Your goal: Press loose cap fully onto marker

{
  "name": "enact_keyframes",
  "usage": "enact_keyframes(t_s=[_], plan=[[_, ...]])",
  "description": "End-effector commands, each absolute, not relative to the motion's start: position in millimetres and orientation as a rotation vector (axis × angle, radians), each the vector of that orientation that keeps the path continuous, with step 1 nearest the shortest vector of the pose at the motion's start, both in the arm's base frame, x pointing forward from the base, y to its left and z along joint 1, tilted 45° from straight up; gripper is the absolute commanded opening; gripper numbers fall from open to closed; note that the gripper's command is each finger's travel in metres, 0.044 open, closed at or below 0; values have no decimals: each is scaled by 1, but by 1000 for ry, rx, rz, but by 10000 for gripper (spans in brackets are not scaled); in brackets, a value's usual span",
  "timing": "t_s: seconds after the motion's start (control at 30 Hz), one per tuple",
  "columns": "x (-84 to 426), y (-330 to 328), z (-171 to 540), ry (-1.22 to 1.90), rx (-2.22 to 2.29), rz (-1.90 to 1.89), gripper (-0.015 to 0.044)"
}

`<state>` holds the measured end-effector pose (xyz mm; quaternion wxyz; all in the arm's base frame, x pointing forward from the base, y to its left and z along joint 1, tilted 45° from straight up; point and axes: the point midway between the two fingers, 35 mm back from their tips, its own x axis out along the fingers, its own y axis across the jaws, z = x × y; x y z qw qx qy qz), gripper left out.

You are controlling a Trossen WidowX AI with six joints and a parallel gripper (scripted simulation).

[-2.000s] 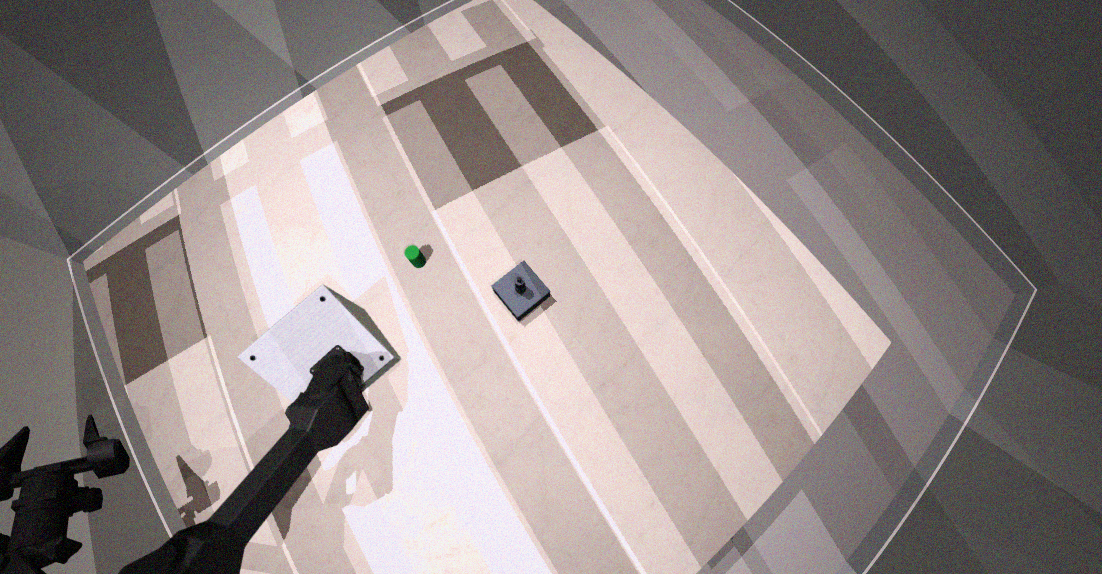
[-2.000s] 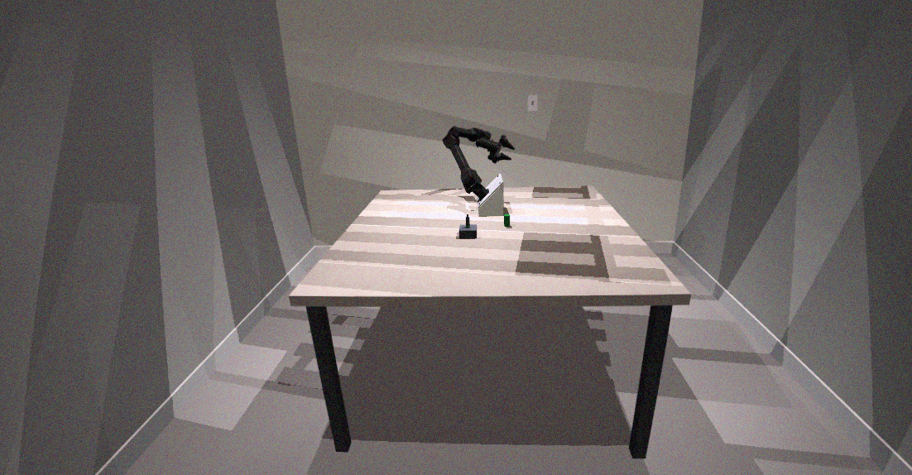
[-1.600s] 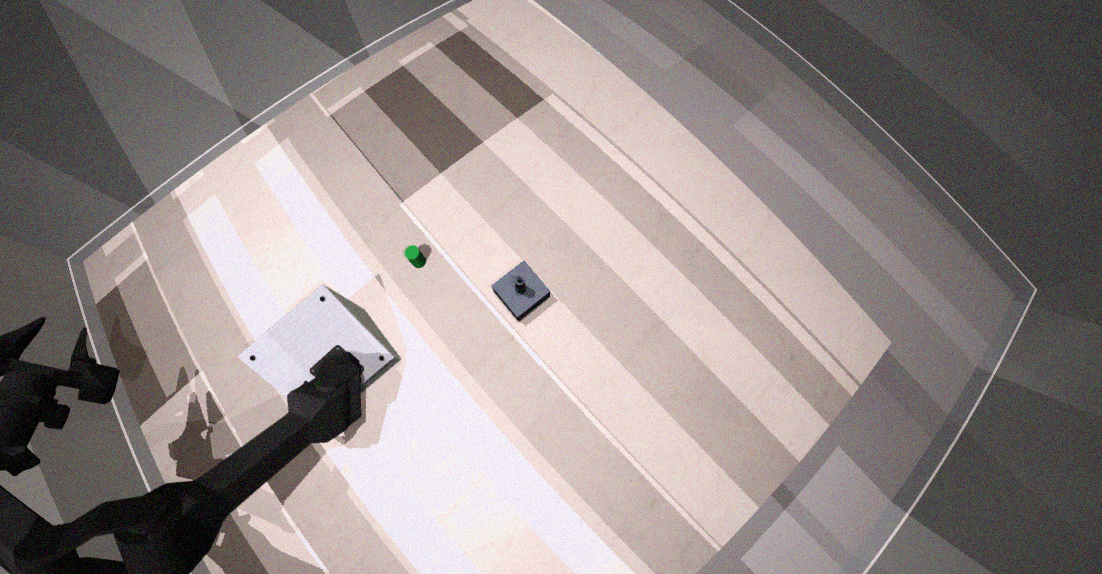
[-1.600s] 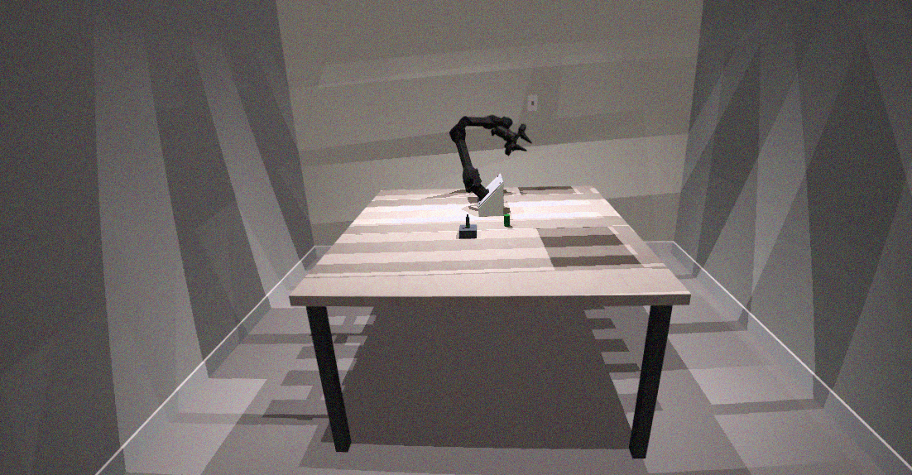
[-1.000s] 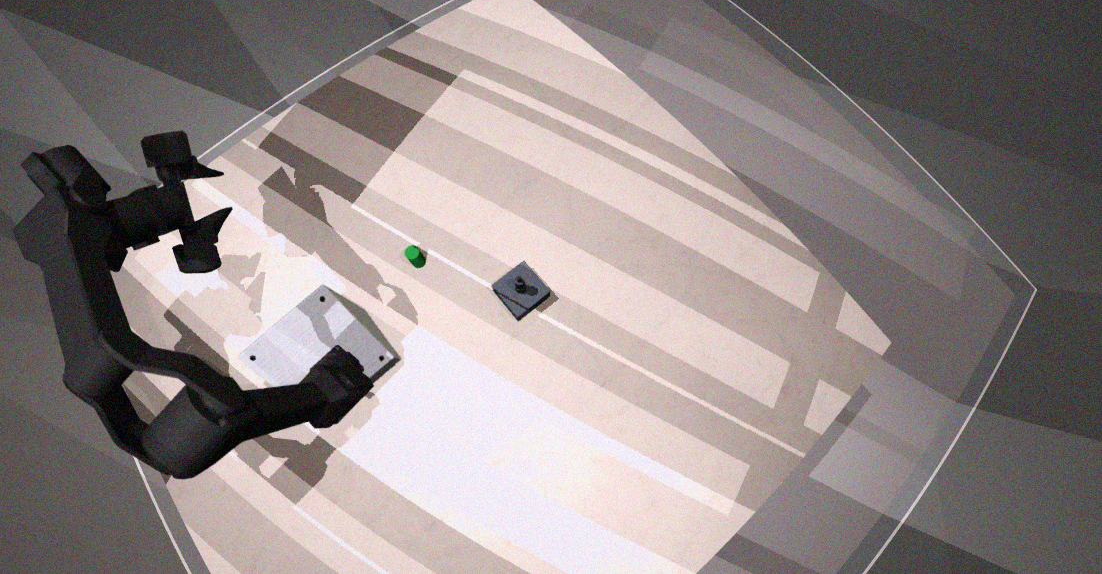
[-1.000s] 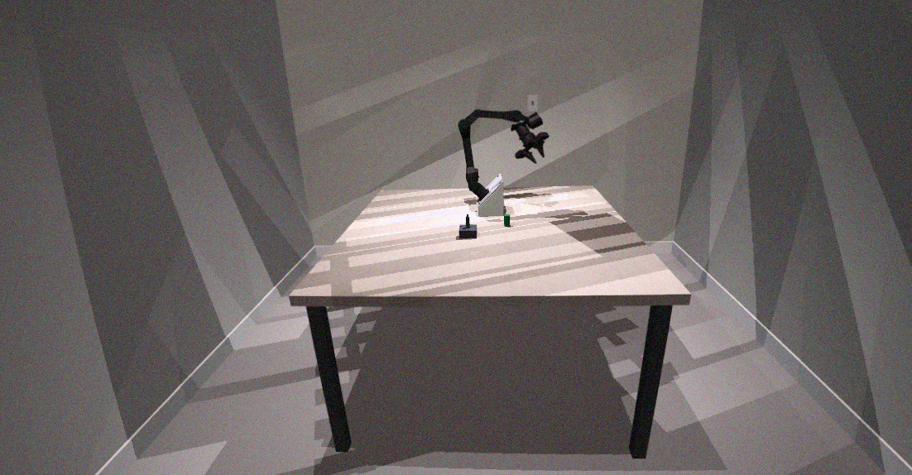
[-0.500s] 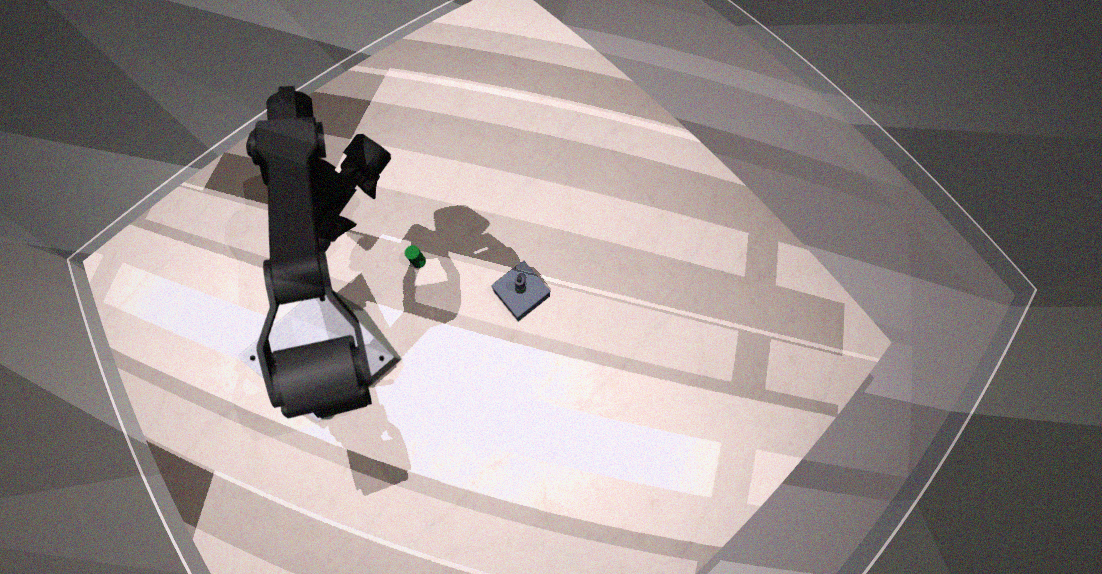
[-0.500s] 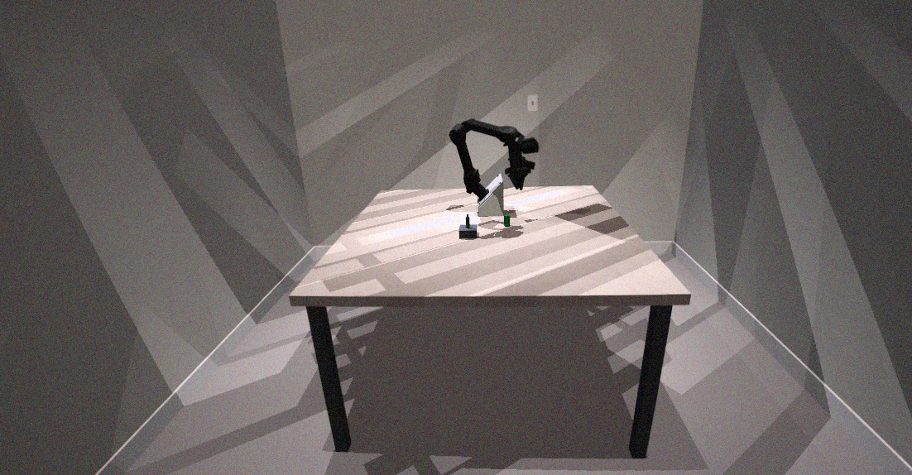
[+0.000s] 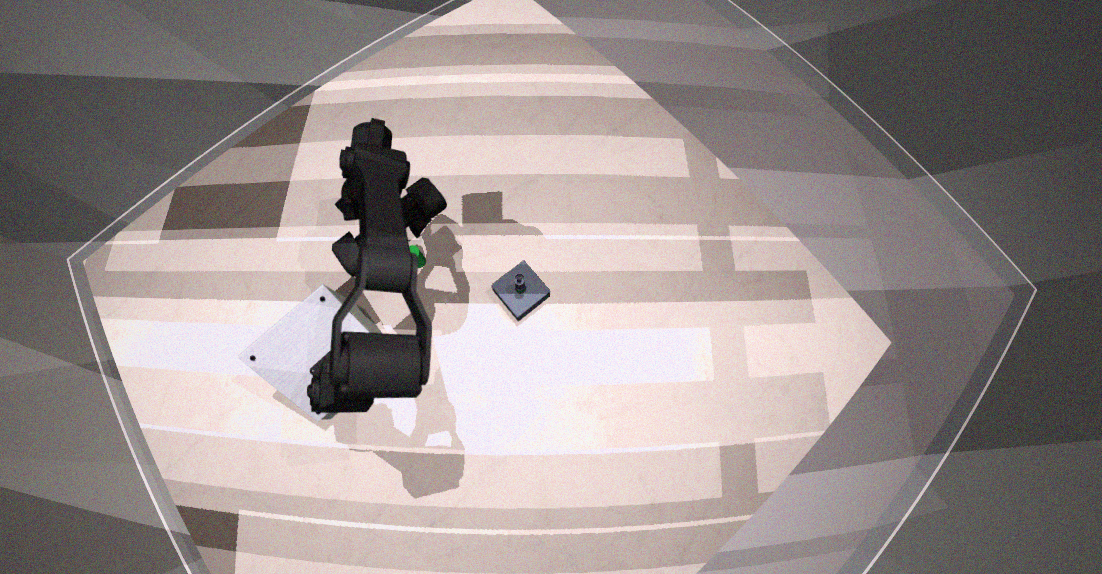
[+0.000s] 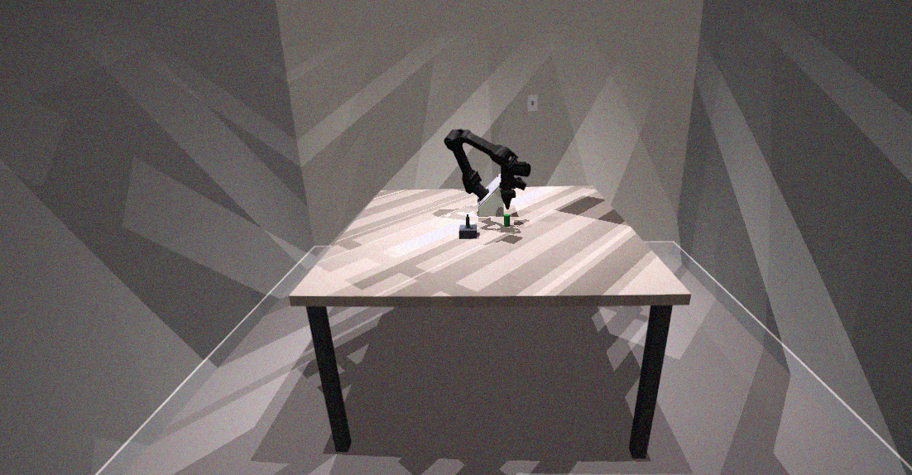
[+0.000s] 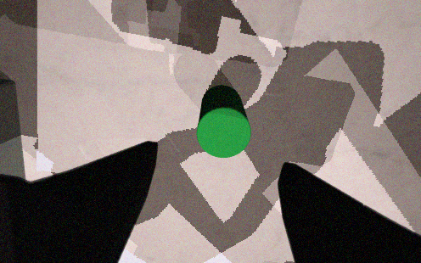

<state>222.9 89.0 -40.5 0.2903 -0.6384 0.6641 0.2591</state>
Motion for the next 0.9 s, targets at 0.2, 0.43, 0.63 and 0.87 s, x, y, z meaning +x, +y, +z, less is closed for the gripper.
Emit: enact_keyframes(t_s=[0.2, 0.43, 0.63, 0.87], plan=[[224, 73, -55, 1767, -1709, 687, 240], [225, 65, -63, 1766, -1709, 688, 240], [226, 58, -70, 1766, -1709, 687, 240], [226, 50, -78, 1767, -1710, 687, 240]])
